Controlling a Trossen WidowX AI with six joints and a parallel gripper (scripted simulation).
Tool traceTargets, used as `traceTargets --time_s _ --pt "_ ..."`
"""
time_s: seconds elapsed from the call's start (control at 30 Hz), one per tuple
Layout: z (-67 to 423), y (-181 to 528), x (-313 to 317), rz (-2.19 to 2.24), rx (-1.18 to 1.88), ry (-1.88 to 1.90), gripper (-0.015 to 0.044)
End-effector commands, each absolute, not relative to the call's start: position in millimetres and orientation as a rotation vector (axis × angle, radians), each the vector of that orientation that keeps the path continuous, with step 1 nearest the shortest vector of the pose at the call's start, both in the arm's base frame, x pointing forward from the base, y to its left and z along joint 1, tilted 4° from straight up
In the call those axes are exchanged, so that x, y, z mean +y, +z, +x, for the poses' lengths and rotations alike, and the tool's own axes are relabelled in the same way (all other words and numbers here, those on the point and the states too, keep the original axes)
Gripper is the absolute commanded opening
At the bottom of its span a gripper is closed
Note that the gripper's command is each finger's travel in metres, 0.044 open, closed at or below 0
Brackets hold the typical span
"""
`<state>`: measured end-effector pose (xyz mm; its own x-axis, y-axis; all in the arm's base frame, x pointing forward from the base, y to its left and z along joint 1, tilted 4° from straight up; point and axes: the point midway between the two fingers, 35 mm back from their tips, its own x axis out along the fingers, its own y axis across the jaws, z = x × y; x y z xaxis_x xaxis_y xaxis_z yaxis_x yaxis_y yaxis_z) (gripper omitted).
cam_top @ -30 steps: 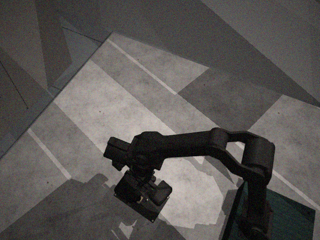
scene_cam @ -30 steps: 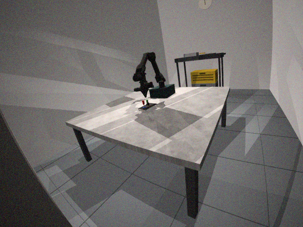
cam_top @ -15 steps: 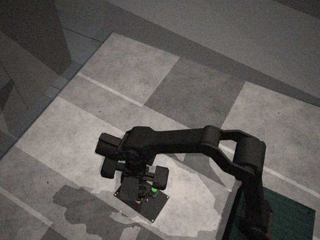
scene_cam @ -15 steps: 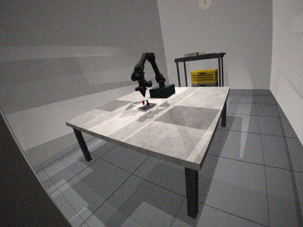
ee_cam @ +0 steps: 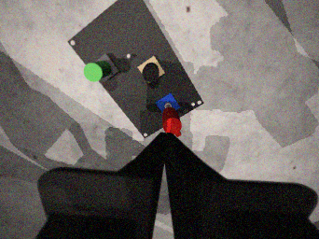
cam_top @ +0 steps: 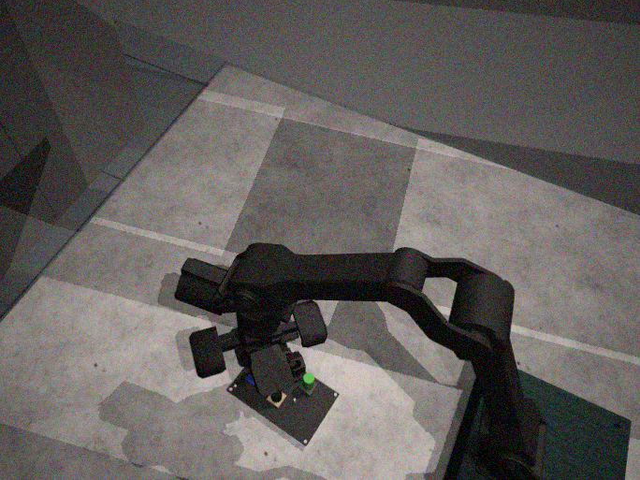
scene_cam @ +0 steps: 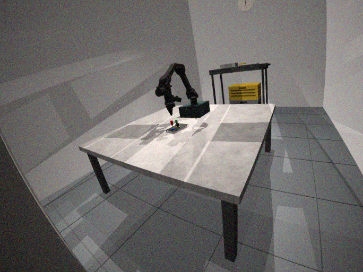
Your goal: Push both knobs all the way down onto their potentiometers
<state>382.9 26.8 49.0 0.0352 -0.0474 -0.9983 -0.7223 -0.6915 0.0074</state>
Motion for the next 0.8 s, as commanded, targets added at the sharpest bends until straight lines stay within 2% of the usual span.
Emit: traceTargets --time_s 0.0,0.4,0.77 --pt "386.4 49.3 26.7 -1.88 0.697 1.8 0.0" --pt "397.1 56.9 27.8 -2.108 0.375 2.07 0.0" --pt "397.4 37.0 26.5 -2.111 0.369 2.073 0.0"
